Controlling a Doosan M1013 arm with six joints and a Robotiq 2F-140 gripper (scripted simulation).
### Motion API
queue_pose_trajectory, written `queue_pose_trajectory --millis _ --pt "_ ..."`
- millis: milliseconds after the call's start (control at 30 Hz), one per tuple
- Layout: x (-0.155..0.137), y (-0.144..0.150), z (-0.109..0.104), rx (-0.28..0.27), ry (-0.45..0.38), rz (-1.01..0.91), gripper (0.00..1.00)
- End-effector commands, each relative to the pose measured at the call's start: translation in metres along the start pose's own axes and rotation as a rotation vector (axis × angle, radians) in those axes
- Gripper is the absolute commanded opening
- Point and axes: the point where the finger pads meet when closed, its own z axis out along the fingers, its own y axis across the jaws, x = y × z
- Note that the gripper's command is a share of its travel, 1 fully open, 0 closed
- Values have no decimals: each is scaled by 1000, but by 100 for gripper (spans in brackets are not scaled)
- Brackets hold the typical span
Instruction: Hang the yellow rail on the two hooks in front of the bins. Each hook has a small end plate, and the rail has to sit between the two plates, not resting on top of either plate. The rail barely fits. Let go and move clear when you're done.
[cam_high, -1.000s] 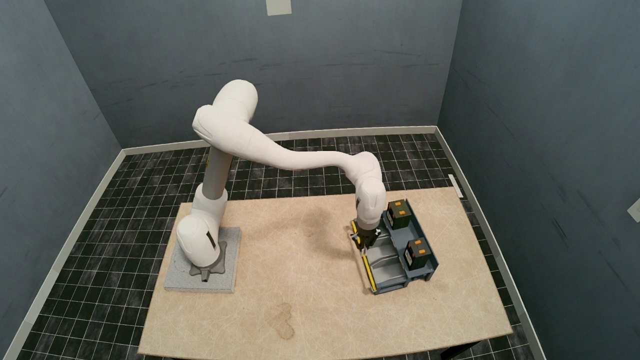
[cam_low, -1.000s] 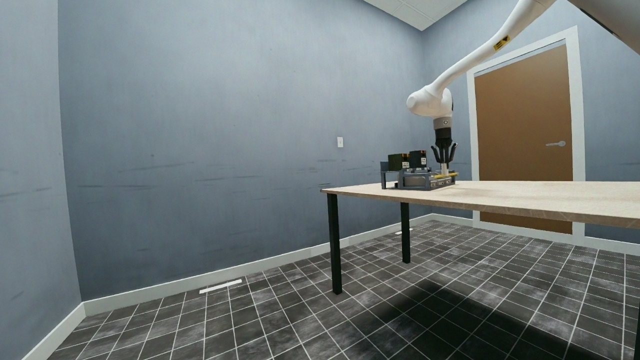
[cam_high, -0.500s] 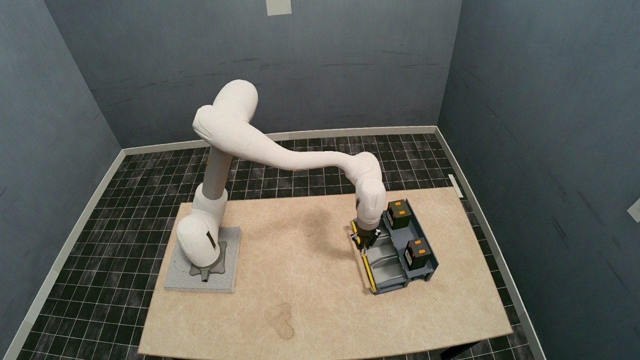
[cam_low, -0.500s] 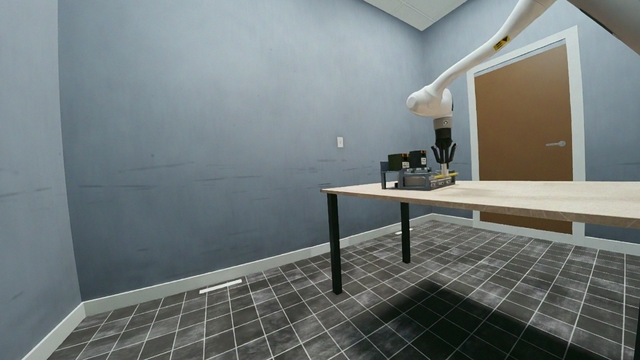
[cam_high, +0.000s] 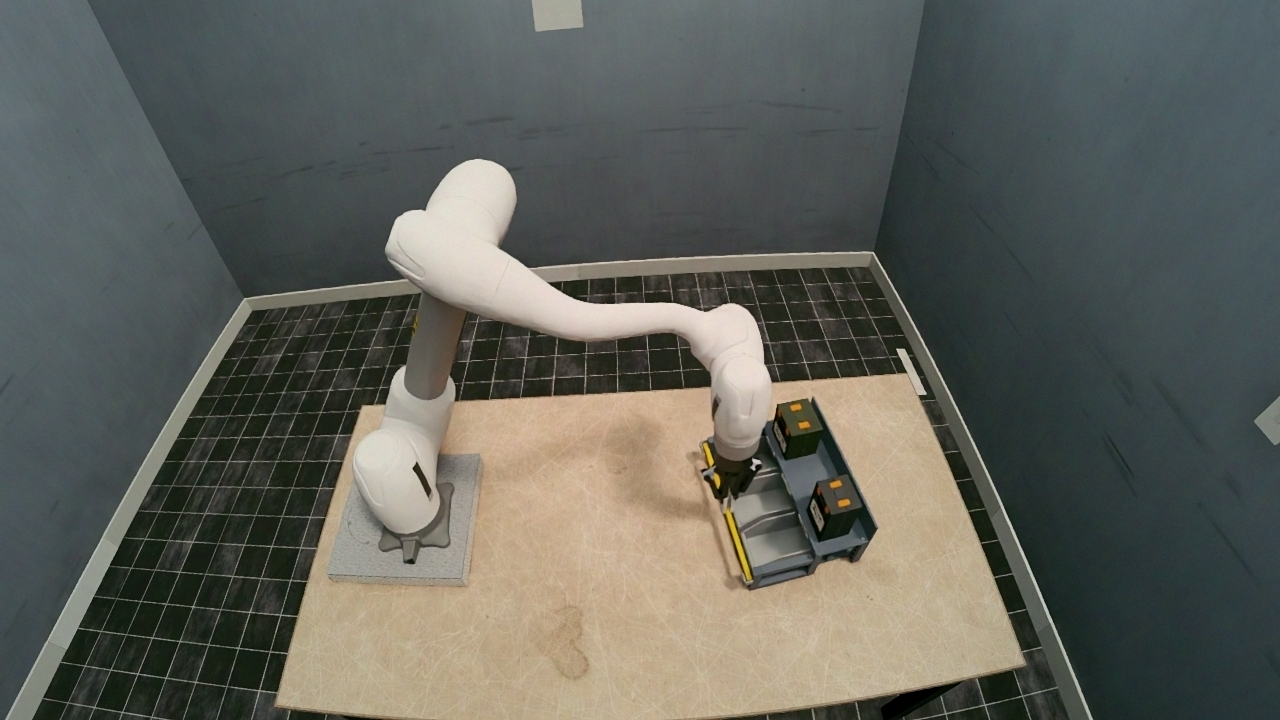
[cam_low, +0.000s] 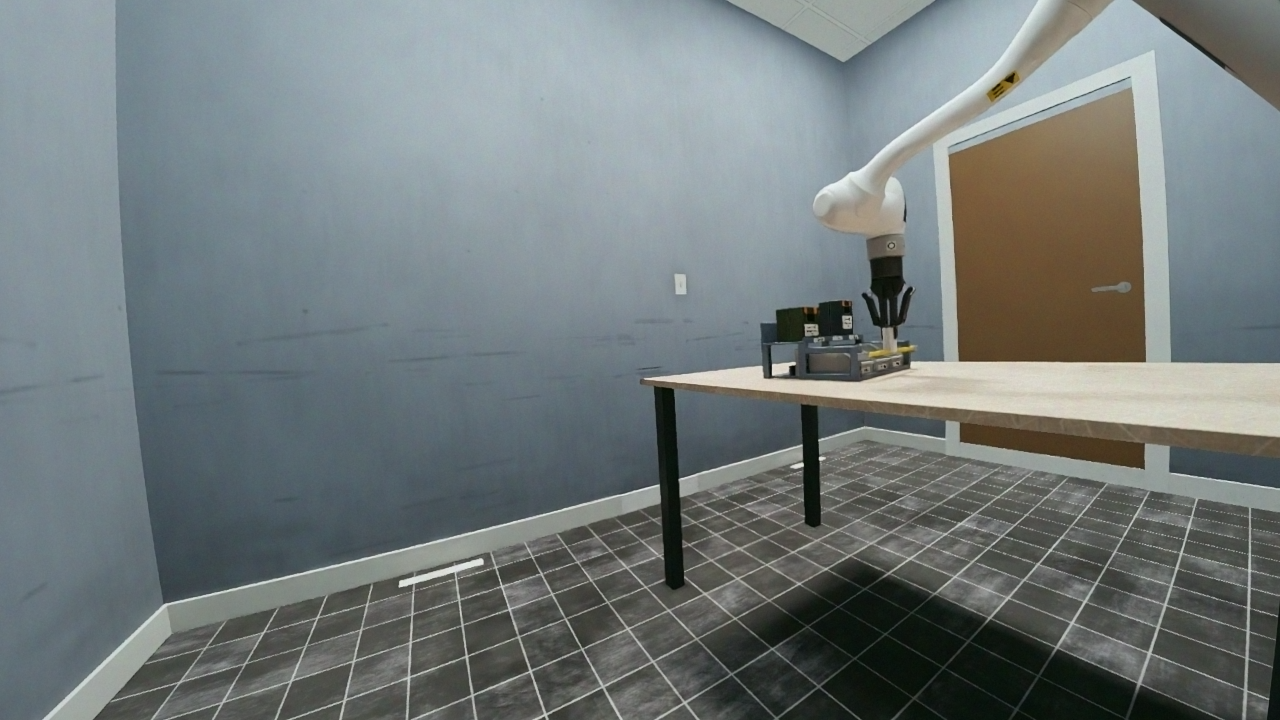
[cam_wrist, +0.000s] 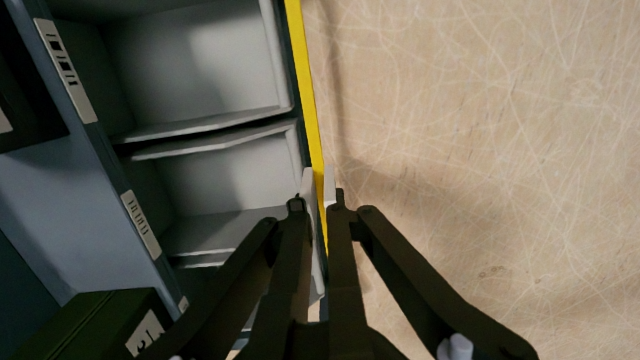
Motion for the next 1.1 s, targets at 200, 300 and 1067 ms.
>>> queue_pose_trajectory --millis 200,300,1067 --pt "-1 0 6 0 0 0 10" --pt "-1 0 6 0 0 0 10" --pt "0 0 0 0 0 0 37"
